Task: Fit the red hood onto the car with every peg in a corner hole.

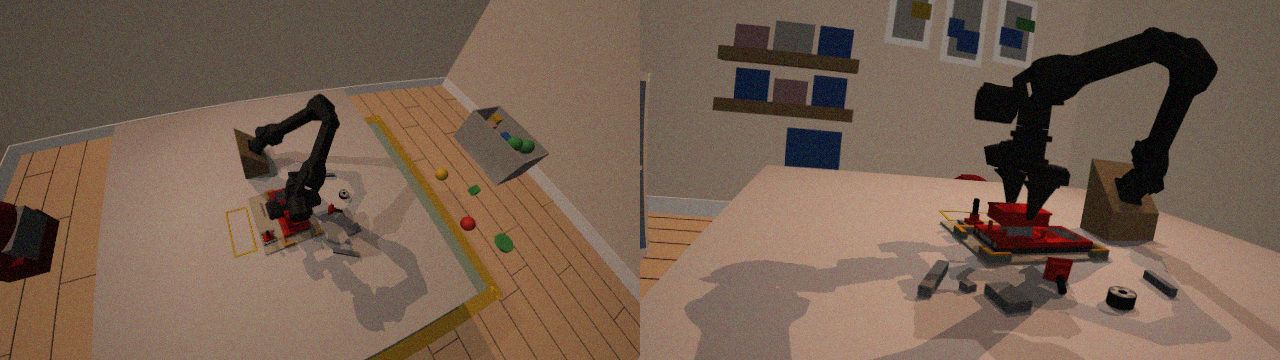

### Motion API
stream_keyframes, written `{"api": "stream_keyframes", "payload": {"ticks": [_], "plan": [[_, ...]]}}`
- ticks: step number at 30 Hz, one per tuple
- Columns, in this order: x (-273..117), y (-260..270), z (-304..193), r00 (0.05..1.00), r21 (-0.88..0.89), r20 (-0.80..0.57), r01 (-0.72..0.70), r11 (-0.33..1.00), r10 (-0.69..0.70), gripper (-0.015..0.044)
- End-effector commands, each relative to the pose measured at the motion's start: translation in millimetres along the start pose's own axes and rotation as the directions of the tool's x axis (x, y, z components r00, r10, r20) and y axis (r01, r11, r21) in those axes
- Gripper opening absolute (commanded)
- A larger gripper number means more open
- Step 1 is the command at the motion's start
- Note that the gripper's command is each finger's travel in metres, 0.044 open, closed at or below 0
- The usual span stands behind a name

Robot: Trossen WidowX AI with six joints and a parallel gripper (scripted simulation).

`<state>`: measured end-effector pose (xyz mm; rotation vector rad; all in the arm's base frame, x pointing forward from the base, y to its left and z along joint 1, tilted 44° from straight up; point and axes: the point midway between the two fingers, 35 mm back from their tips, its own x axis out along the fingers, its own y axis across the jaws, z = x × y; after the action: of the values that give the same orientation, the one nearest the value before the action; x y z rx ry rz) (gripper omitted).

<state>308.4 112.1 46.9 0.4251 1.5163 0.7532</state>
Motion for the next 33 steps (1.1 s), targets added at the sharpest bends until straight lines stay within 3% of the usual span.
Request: {"api": "stream_keyframes", "payload": {"ticks": [1,33], "plan": [[0.4,0.5,0.3,1.0,0.003,0.002,-0.005,1.0,0.005,0.0],[12.6,0.5,0.5,1.0,0.003,0.002,-0.005,1.0,0.005,0.0]]}}
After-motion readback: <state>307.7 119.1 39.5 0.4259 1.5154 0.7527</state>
